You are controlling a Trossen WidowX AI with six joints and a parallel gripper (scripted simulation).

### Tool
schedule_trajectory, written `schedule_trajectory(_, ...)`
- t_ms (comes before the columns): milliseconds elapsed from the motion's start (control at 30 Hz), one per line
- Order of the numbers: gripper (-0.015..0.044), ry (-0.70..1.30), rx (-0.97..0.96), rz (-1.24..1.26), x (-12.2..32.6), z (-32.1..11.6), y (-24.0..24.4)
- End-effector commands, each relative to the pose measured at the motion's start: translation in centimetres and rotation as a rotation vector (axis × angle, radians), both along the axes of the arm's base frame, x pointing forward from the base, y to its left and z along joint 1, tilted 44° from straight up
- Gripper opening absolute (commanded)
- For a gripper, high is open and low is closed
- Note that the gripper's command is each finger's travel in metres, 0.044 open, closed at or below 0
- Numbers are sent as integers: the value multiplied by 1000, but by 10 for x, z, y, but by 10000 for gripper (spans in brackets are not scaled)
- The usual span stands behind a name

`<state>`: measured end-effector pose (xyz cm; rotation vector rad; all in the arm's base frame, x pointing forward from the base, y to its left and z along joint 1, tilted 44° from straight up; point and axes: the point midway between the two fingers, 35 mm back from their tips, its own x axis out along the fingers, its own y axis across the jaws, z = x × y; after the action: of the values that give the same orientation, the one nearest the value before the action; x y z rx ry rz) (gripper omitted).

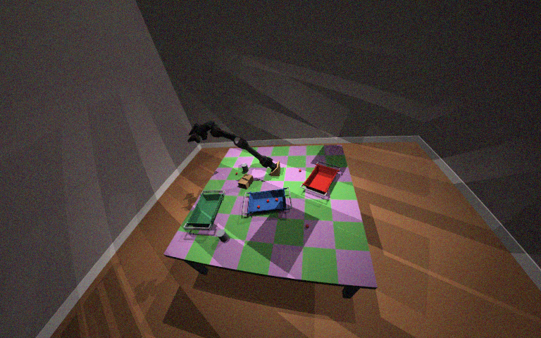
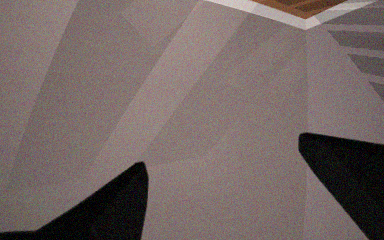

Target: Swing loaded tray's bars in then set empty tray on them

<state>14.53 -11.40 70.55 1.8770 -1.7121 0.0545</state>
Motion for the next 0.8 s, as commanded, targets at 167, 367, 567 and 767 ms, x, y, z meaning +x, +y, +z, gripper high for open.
schedule_trajectory(167,243,0,0,0,0,0,0)
schedule_trajectory(367,85,105,-67,10,45,-6,5)
schedule_trajectory(567,80,257,-115,61,113,-28,8)
schedule_trajectory(767,80,461,-148,109,189,-69,7)
